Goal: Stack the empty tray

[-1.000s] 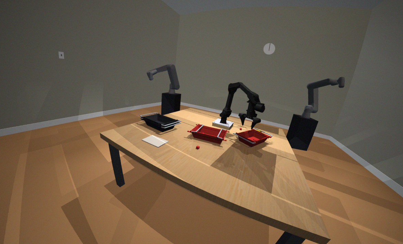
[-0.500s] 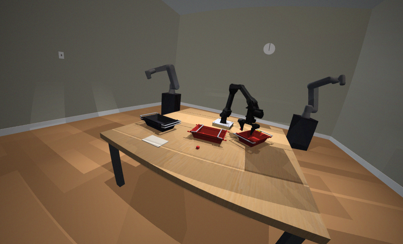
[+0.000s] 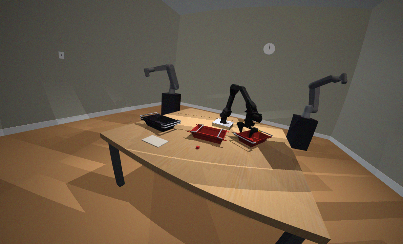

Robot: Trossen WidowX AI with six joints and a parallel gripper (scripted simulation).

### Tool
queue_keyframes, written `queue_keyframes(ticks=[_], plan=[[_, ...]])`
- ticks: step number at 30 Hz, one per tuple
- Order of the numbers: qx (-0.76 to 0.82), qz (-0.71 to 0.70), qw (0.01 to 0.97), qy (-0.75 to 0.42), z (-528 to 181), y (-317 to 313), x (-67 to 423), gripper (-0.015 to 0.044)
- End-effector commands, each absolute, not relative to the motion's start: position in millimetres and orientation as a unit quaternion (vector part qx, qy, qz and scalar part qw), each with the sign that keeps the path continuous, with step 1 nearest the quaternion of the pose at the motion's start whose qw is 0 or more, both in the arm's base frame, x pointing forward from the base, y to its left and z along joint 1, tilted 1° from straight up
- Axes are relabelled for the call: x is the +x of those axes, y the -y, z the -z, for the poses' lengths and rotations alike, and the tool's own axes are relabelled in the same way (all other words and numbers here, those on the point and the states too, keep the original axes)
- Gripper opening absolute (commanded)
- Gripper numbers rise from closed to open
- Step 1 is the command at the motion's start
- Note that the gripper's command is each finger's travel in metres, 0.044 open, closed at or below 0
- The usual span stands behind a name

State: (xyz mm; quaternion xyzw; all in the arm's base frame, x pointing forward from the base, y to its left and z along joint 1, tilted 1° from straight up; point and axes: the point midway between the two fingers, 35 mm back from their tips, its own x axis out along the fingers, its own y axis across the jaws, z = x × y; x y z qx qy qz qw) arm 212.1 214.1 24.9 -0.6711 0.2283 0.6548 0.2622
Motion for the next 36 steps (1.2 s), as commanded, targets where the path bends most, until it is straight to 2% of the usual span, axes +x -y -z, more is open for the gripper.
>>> queue_keyframes(ticks=[1, 13, 36], plan=[[-0.673, -0.655, 0.258, -0.229, -22.7, -213.0, 212.3, 0.0411], [-0.673, -0.655, 0.258, -0.229, -22.7, -213.0, 212.3, 0.0235], [-0.673, -0.655, 0.258, -0.229, -22.7, -213.0, 212.3, 0.0081]])
